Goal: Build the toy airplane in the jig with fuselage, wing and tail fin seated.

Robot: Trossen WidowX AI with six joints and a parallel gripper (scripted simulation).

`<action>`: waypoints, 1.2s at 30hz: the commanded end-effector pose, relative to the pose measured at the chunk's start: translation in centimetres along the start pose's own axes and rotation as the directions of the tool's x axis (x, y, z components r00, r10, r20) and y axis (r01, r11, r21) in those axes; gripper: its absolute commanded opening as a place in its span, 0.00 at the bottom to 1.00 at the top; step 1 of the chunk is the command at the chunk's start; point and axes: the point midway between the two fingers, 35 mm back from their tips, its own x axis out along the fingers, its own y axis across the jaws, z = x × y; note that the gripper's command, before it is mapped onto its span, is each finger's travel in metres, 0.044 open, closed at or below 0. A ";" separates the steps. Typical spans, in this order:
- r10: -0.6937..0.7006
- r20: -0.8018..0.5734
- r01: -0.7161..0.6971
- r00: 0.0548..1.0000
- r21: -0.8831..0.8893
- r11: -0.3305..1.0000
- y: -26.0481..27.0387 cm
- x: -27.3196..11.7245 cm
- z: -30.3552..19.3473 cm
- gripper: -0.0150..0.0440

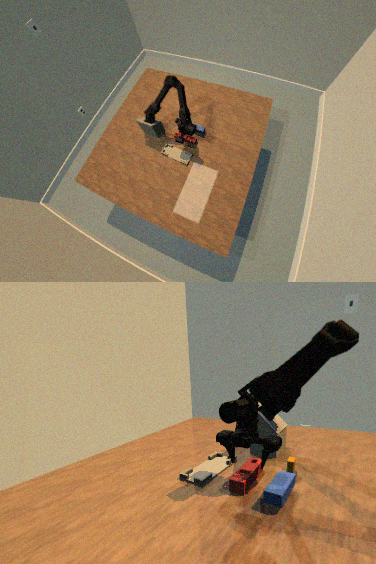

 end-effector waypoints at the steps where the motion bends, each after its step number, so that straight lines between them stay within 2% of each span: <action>1: 0.007 -0.006 -0.007 1.000 0.008 1.000 0.0 0.8 -0.2 1.00; 25: 0.010 -0.007 -0.010 1.000 0.008 1.000 0.2 4.4 -0.4 1.00; 34: 0.010 -0.007 -0.010 1.000 0.008 1.000 0.2 4.4 -0.4 0.60; 36: 0.010 -0.007 -0.010 1.000 0.008 1.000 0.2 4.4 -0.4 0.58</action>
